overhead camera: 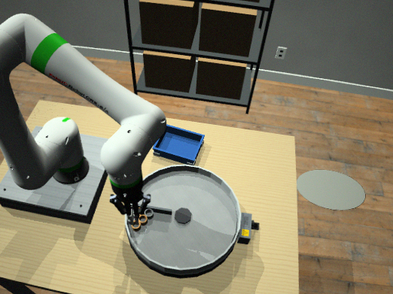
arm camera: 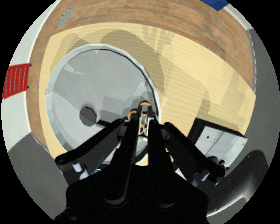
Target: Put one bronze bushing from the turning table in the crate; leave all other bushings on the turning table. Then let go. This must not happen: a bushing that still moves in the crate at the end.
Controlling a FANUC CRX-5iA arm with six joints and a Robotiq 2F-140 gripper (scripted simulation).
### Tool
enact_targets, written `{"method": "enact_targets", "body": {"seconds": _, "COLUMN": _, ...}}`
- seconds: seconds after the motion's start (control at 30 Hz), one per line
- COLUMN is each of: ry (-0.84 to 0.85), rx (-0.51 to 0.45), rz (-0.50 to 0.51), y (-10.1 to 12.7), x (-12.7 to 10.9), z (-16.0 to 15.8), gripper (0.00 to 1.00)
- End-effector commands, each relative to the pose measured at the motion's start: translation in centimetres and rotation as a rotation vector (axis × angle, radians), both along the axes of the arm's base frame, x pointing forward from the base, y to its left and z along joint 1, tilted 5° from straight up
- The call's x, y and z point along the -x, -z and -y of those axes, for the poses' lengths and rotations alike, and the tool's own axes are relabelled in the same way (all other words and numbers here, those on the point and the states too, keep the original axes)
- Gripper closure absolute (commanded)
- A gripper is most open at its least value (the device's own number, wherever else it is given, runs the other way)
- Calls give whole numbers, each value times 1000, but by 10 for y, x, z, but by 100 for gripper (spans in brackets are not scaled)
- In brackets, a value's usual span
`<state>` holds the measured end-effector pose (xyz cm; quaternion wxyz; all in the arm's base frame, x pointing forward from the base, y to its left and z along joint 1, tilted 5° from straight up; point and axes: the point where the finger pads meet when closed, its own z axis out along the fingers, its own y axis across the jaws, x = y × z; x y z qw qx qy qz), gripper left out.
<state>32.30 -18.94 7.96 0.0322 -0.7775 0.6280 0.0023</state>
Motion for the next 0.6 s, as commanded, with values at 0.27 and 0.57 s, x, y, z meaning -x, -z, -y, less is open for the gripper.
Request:
{"method": "enact_targets", "body": {"seconds": 0.27, "ry": 62, "rx": 105, "rz": 3, "y": -1, "x": -5, "z": -6, "gripper": 94}}
{"method": "enact_targets", "body": {"seconds": 0.57, "ry": 173, "rx": 294, "rz": -1, "y": -2, "x": -13, "z": -17, "gripper": 94}}
